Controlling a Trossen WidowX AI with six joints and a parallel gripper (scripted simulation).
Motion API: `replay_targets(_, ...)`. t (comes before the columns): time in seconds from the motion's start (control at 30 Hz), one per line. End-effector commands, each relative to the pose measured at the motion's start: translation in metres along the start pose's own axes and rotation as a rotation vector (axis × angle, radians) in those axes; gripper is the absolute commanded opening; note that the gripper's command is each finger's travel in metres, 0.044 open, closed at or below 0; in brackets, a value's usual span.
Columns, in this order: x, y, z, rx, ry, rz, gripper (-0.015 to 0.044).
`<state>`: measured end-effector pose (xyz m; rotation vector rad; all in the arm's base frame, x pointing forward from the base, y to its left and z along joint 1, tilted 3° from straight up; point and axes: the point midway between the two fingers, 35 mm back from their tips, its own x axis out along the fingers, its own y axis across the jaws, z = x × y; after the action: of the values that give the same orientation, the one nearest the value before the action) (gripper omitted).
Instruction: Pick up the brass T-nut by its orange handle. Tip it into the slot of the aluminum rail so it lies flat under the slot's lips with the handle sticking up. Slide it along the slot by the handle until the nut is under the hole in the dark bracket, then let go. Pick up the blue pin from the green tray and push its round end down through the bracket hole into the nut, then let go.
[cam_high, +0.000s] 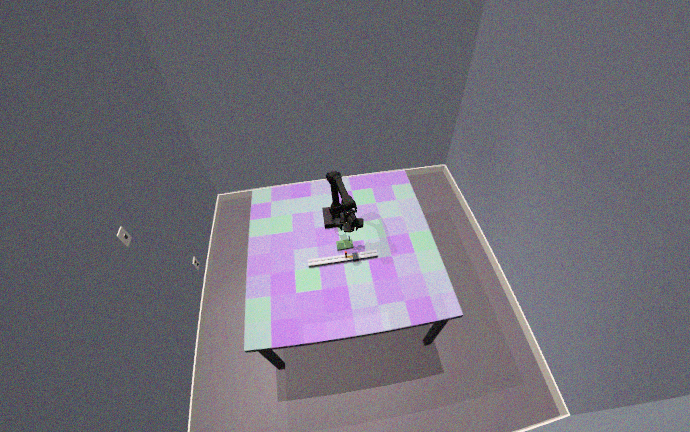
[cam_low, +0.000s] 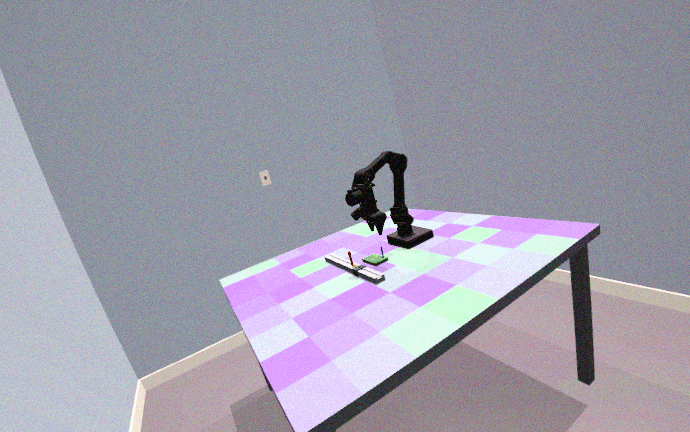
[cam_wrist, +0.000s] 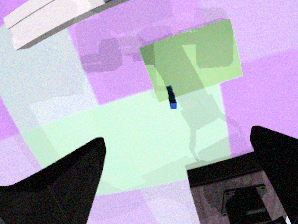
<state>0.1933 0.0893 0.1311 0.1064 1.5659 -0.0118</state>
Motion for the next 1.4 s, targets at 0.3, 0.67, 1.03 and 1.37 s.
replay_targets(0.3, 0.061, -0.002, -0.005, 0.017, 0.004, -0.006, 0.0440)
replay_targets(0.67, 0.074, -0.002, -0.005, 0.017, 0.004, -0.006, 0.0440)
replay_targets(1.03, 0.092, -0.002, -0.004, 0.017, 0.004, -0.006, 0.0440)
replay_targets(1.37, 0.108, -0.002, -0.005, 0.017, 0.004, -0.006, 0.0440)
